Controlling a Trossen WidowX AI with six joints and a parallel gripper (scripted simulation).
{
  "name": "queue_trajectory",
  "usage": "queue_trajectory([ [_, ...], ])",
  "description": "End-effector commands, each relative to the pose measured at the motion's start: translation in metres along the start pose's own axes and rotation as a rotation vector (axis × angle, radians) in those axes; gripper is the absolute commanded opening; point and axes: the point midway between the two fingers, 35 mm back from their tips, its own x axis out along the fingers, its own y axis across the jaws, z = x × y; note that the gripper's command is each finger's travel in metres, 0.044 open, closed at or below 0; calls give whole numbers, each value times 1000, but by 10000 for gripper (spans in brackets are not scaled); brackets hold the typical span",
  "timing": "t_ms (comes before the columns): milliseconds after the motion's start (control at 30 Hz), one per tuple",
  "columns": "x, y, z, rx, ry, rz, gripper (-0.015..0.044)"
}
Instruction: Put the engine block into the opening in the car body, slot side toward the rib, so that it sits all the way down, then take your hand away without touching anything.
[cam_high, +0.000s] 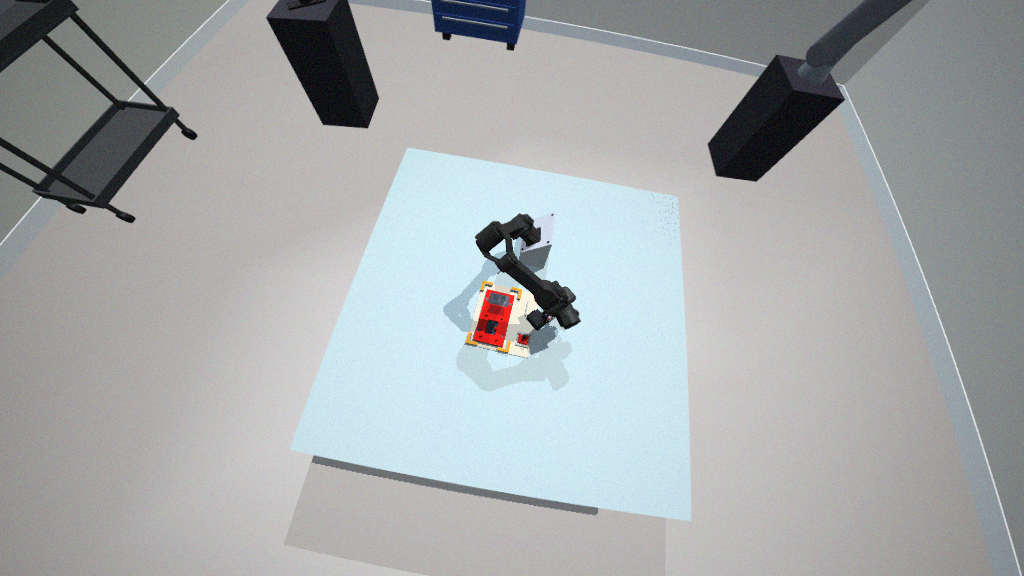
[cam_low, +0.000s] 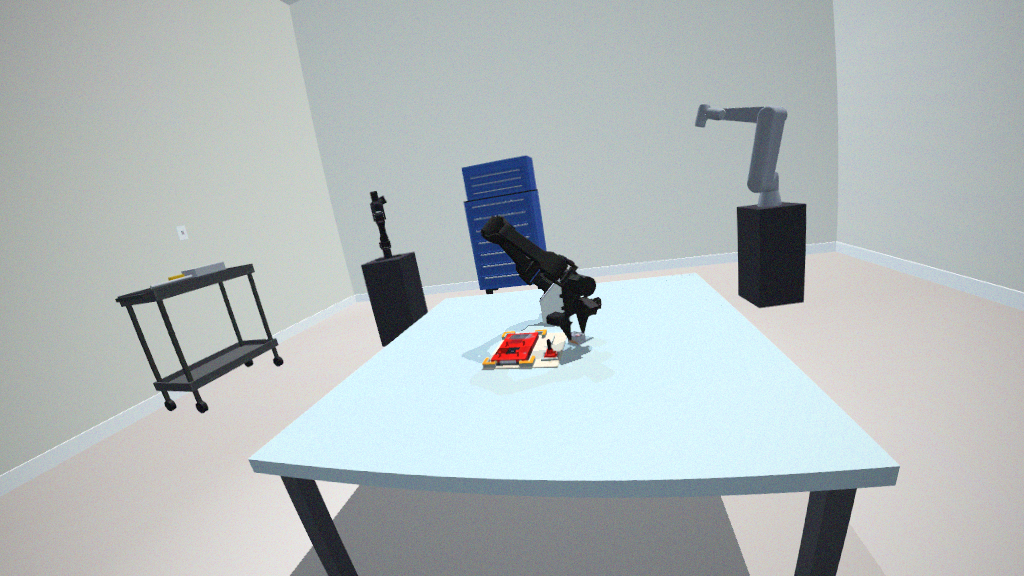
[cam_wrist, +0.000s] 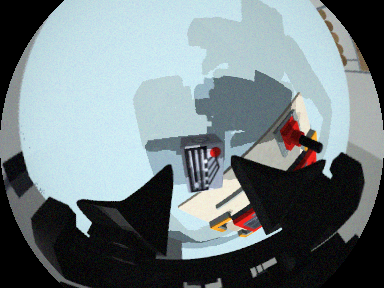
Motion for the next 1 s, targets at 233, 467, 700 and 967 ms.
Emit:
queue_trajectory([
  [233, 1, 0, -1, -5, 3, -3, 92],
  [467, -9, -1, 2, -5, 1, -1, 0],
  [700, -29, -1, 5, -6, -3, 1, 0],
  [967, -53, -1, 7, -7, -5, 3, 0],
])
